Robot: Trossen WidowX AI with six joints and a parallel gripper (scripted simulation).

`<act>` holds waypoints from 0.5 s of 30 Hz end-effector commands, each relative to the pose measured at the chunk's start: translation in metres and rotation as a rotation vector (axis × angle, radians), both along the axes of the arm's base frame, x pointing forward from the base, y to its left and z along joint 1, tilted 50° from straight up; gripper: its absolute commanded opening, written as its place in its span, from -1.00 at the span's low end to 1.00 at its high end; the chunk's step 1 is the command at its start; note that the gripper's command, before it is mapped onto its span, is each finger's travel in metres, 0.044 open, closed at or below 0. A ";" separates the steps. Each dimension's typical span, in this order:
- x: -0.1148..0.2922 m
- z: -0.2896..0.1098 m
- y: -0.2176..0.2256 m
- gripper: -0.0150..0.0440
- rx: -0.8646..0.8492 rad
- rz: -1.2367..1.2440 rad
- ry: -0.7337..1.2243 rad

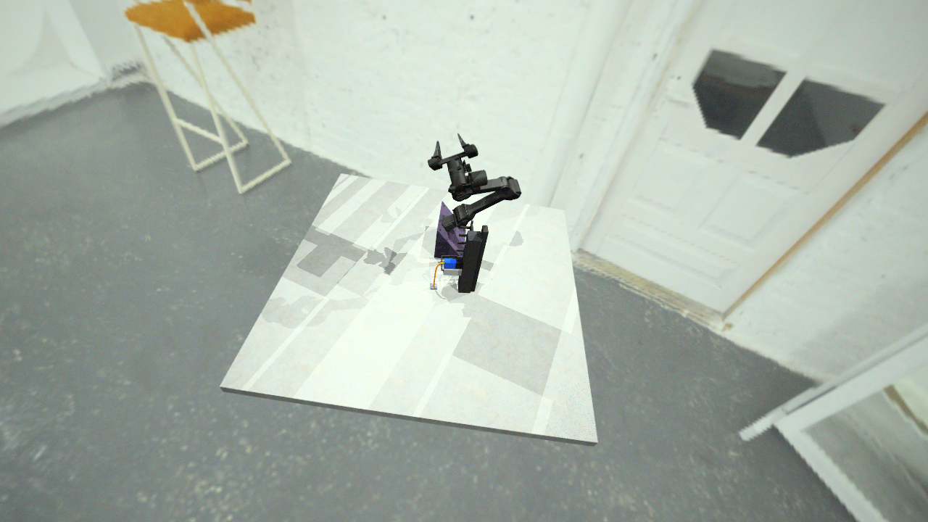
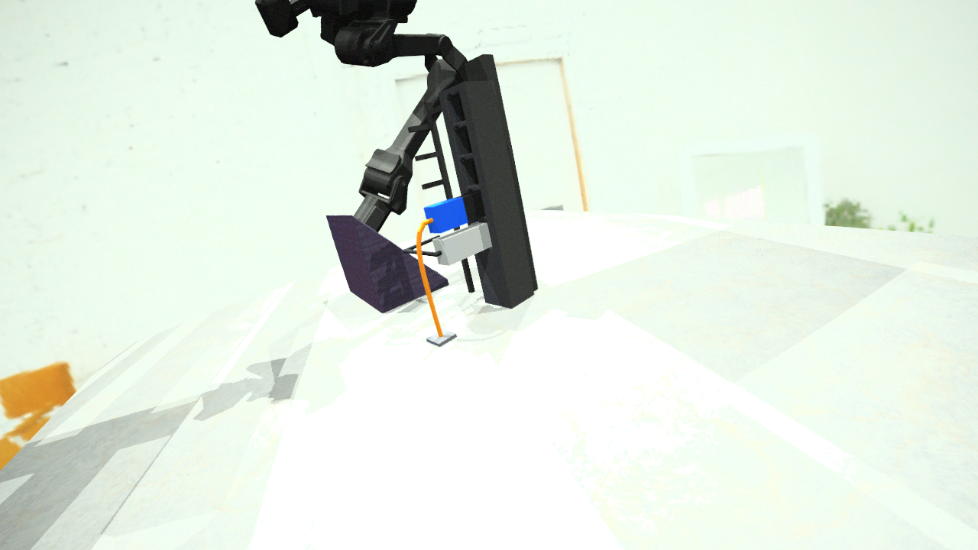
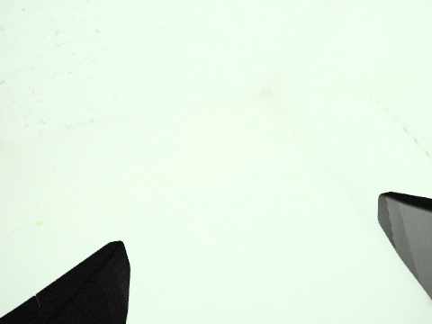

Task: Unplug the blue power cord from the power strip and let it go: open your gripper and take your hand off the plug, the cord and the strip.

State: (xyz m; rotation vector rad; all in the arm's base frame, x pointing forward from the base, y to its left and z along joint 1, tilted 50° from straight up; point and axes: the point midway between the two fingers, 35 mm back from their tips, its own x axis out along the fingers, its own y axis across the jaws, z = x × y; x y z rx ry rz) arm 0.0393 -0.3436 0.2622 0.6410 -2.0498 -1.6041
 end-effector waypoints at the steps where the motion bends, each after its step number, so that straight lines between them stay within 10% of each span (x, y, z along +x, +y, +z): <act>1: 0.002 0.000 -0.002 0.78 0.008 0.008 0.011; 9: 0.091 -0.030 -0.058 0.06 0.369 0.414 0.446; 15: 0.161 -0.086 -0.070 0.05 0.650 0.765 0.716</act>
